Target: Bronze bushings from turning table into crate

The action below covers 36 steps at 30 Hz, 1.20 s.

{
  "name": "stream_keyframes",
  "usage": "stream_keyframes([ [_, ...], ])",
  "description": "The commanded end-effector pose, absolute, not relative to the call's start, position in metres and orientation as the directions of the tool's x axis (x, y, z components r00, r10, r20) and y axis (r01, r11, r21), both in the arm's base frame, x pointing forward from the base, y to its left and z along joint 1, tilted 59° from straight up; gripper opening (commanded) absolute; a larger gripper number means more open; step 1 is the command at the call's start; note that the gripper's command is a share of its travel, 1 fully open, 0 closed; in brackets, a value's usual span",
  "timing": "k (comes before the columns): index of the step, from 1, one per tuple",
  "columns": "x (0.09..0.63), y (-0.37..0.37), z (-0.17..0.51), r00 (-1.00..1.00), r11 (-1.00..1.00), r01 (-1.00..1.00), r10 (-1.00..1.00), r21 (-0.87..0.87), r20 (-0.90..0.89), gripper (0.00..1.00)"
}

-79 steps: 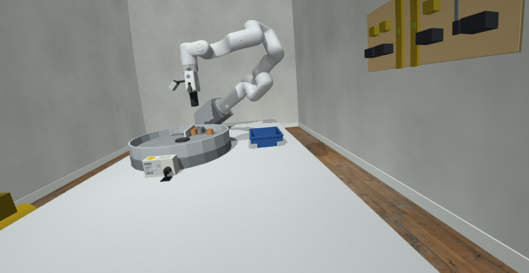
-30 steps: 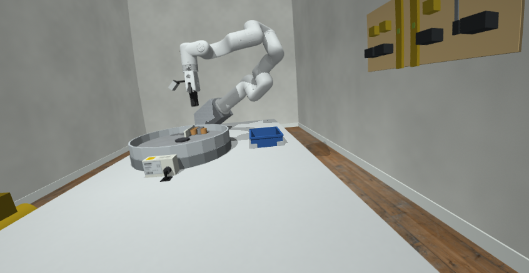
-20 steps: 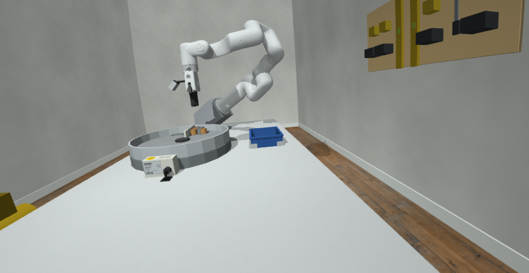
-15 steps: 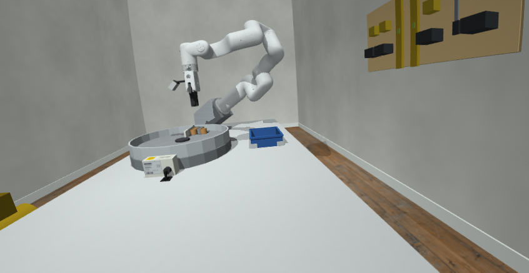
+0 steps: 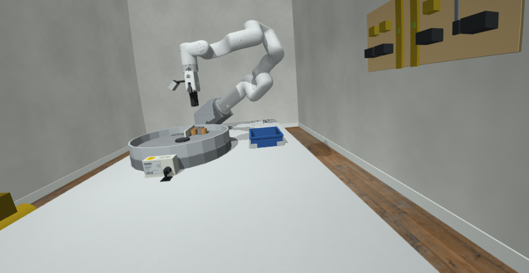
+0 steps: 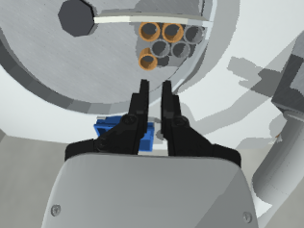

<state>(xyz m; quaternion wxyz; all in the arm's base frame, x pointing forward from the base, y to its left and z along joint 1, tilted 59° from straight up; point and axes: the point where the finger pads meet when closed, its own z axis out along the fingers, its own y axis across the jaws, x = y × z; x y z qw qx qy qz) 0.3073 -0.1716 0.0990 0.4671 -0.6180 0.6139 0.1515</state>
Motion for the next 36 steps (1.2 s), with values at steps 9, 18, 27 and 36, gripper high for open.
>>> stream_keyframes([
  [9, 0.326, -0.129, 0.098, 0.2, 0.192, -0.899, -0.62, -0.394, -0.759, 0.4],
  [18, 0.341, -0.091, 0.096, 0.199, 0.192, -0.899, -0.62, -0.393, -0.759, 0.4],
  [27, 0.341, -0.091, 0.096, 0.199, 0.192, -0.899, -0.62, -0.393, -0.759, 0.4],
  [36, 0.351, -0.072, 0.084, 0.199, 0.192, -0.899, -0.62, -0.393, -0.759, 0.4],
])
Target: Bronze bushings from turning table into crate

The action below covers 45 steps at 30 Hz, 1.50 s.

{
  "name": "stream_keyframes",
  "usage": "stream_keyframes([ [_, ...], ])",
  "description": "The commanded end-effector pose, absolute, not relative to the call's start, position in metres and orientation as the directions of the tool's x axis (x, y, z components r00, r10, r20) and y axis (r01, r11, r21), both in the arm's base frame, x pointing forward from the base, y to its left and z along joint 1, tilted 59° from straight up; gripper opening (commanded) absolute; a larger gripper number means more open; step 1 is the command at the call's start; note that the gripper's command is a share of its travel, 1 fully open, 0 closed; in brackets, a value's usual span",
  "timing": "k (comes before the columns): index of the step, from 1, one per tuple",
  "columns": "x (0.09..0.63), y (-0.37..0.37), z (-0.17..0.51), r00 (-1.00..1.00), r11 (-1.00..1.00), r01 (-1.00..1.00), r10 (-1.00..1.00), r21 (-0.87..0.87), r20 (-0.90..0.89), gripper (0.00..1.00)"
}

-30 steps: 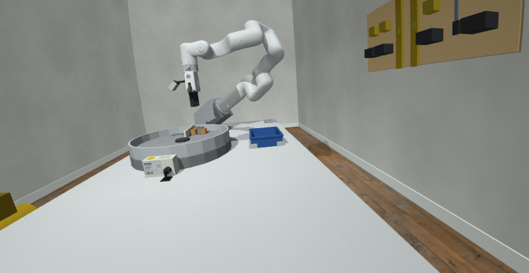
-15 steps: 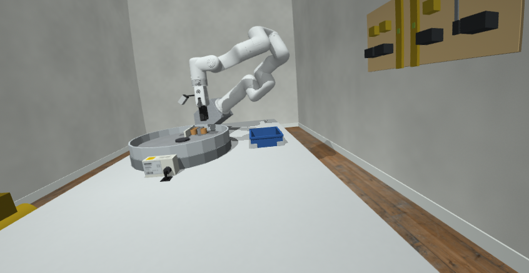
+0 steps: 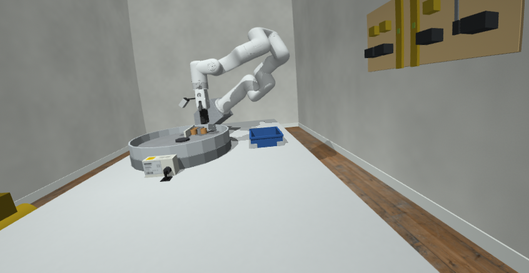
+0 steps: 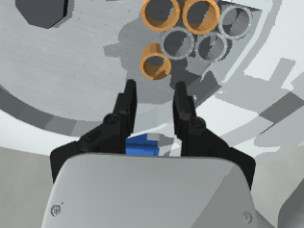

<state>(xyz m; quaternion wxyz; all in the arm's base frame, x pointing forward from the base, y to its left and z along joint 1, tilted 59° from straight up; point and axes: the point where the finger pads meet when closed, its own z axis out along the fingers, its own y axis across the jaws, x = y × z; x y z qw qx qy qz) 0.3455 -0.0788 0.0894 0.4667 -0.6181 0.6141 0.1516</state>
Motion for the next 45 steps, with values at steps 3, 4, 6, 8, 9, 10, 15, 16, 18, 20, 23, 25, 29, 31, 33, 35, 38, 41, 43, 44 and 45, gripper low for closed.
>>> stream_keyframes([
  [3, 0.351, -0.072, 0.084, 0.199, 0.192, -0.899, -0.62, -0.393, -0.759, 0.4],
  [4, 0.351, -0.072, 0.084, 0.199, 0.192, -0.899, -0.62, -0.393, -0.759, 0.4],
  [6, 0.351, -0.072, 0.084, 0.199, 0.192, -0.899, -0.62, -0.393, -0.759, 0.4],
  [8, 0.351, -0.072, 0.084, 0.199, 0.192, -0.899, -0.62, -0.393, -0.759, 0.4],
  [9, 0.351, -0.072, 0.084, 0.199, 0.192, -0.899, -0.62, -0.393, -0.759, 0.4],
  [10, 0.351, -0.072, 0.084, 0.199, 0.192, -0.899, -0.62, -0.393, -0.759, 0.4],
  [15, 0.352, -0.071, 0.083, 0.199, 0.192, -0.899, -0.62, -0.393, -0.759, 0.4],
  [16, 0.352, -0.069, 0.082, 0.199, 0.192, -0.899, -0.62, -0.393, -0.759, 0.4],
  [18, 0.353, -0.068, 0.081, 0.199, 0.192, -0.899, -0.62, -0.393, -0.759, 0.4],
  [20, 0.354, -0.067, 0.08, 0.199, 0.192, -0.899, -0.62, -0.393, -0.759, 0.4],
  [23, 0.355, -0.065, 0.078, 0.199, 0.192, -0.899, -0.62, -0.393, -0.759, 0.4],
  [25, 0.355, -0.065, 0.078, 0.199, 0.192, -0.899, -0.62, -0.393, -0.759, 0.4],
  [29, 0.355, -0.065, 0.078, 0.199, 0.192, -0.899, -0.62, -0.393, -0.759, 0.4],
  [31, 0.355, -0.065, 0.078, 0.199, 0.192, -0.899, -0.62, -0.393, -0.759, 0.4],
  [33, 0.355, -0.065, 0.078, 0.199, 0.192, -0.899, -0.62, -0.393, -0.759, 0.4],
  [35, 0.355, -0.065, 0.078, 0.199, 0.192, -0.899, -0.62, -0.393, -0.759, 0.4],
  [38, 0.355, -0.064, 0.078, 0.199, 0.192, -0.899, -0.62, -0.393, -0.759, 0.4],
  [41, 0.356, -0.063, 0.077, 0.199, 0.192, -0.899, -0.62, -0.393, -0.759, 0.4],
  [43, 0.357, -0.061, 0.076, 0.199, 0.192, -0.899, -0.62, -0.393, -0.759, 0.4],
  [44, 0.357, -0.06, 0.075, 0.199, 0.192, -0.899, -0.62, -0.393, -0.759, 0.4],
  [45, 0.358, -0.058, 0.074, 0.199, 0.192, -0.899, -0.62, -0.393, -0.759, 0.4],
])
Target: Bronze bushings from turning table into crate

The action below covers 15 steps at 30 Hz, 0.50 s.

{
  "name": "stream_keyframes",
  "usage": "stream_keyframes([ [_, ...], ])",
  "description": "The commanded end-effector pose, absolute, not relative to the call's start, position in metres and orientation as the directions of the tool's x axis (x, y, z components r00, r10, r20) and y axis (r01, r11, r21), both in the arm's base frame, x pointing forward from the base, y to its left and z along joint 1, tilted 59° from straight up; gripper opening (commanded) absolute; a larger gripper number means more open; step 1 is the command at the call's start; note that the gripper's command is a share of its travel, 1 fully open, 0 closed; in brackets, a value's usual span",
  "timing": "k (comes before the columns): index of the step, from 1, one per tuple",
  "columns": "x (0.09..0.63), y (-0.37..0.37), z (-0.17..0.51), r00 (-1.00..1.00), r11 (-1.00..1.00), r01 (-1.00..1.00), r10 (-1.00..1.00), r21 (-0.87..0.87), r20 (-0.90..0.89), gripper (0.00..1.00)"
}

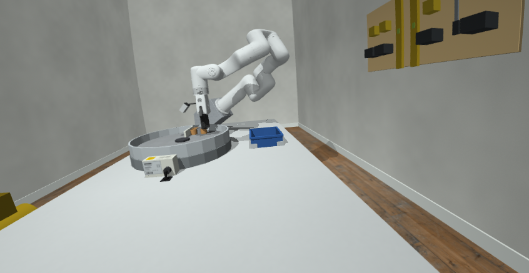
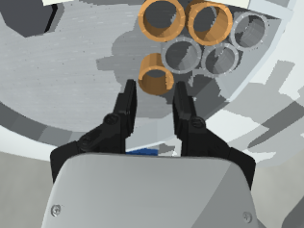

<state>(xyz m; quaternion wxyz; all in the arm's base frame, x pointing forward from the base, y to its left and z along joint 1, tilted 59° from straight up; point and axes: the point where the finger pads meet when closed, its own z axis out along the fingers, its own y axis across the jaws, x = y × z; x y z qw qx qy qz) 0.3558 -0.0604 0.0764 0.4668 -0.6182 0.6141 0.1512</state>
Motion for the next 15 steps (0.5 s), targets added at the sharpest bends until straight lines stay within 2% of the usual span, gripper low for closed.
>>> stream_keyframes([
  [1, 0.359, -0.057, 0.073, 0.199, 0.192, -0.899, -0.62, -0.393, -0.759, 0.4],
  [15, 0.364, -0.047, 0.066, 0.199, 0.192, -0.899, -0.62, -0.393, -0.759, 0.4],
])
